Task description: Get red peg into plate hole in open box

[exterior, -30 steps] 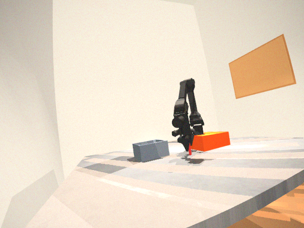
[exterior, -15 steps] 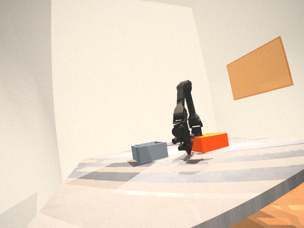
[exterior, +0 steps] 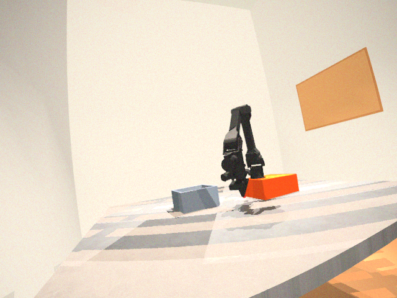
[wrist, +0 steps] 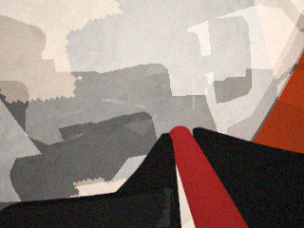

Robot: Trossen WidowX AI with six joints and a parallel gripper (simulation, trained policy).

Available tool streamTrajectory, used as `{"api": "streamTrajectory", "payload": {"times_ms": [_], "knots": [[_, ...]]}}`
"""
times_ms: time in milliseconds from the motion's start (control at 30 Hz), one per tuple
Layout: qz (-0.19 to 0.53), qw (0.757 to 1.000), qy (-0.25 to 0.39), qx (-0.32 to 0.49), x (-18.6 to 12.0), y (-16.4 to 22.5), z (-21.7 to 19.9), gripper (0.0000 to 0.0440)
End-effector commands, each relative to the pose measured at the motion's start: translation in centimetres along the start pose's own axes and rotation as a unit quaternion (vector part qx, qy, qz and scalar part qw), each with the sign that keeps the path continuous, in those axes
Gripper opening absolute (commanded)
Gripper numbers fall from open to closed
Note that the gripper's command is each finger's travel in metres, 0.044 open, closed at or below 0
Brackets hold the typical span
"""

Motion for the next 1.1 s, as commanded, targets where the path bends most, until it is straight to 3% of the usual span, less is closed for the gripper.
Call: {"api": "streamTrajectory", "payload": {"times_ms": [0, 600, 1067], "knots": [[-0.007, 1.000, -0.004, -0.001, -1.2, -0.3, 0.2, 0.0000], [-0.040, 0.997, -0.025, 0.067, -7.2, -4.1, 1.6, 0.0000], [-0.059, 0.986, -0.048, 0.151, -9.2, -10.2, 2.8, 0.0000]]}}
Point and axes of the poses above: the point midway between the two fingers, 35 mm back from their tips, its own x axis out along the fingers, its own z axis across the jaws, y = z × x, the point moved 7 cm from there along -x, back along the fingers, and after that the axes turned 13 degrees about x, right-handed, at the moved point
